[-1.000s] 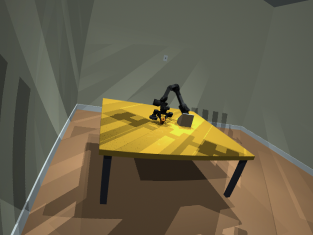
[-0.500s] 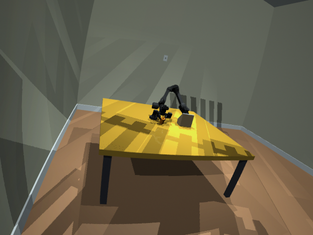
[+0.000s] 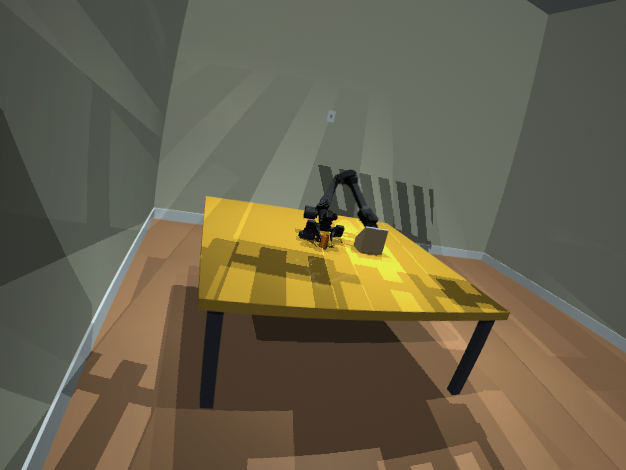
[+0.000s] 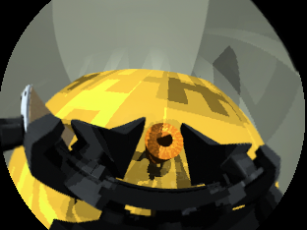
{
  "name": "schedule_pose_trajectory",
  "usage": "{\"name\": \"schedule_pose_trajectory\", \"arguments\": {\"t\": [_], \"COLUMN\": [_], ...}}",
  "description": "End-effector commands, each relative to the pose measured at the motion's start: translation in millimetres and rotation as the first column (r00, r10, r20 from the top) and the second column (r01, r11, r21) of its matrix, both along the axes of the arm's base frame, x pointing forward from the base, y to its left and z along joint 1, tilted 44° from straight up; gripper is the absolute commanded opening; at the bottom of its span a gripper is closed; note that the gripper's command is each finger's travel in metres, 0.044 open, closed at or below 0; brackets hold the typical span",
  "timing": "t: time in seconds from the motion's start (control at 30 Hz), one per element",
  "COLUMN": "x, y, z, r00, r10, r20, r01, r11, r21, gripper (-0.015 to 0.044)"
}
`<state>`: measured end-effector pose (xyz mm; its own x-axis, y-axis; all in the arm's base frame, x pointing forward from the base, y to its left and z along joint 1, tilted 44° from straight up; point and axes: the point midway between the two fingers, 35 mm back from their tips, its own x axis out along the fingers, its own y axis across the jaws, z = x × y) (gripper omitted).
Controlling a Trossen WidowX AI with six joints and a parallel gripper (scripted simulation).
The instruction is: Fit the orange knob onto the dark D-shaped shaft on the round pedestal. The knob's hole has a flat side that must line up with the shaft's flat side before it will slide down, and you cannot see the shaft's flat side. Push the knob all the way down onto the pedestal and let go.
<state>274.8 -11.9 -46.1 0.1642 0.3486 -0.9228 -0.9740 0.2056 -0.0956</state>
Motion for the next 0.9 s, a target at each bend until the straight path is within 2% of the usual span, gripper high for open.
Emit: {"name": "schedule_pose_trajectory", "arguments": {"t": [0.0, 0.53, 0.77, 0.87], "x": [0.3, 0.3, 0.3, 0.3], "y": [-0.1, -0.1, -0.1, -0.1], "z": [0.1, 0.1, 0.1, 0.1], "r00": [1.0, 1.0, 1.0, 1.0], "r10": [-0.001, -0.001, -0.001, -0.001], "r20": [0.001, 0.001, 0.001, 0.001], "r01": [0.001, 0.001, 0.001, 0.001], "r11": [1.0, 1.0, 1.0, 1.0], "r21": [0.0, 0.0, 0.0, 0.0], "gripper": [0.026, 0.026, 0.044, 0.044]}}
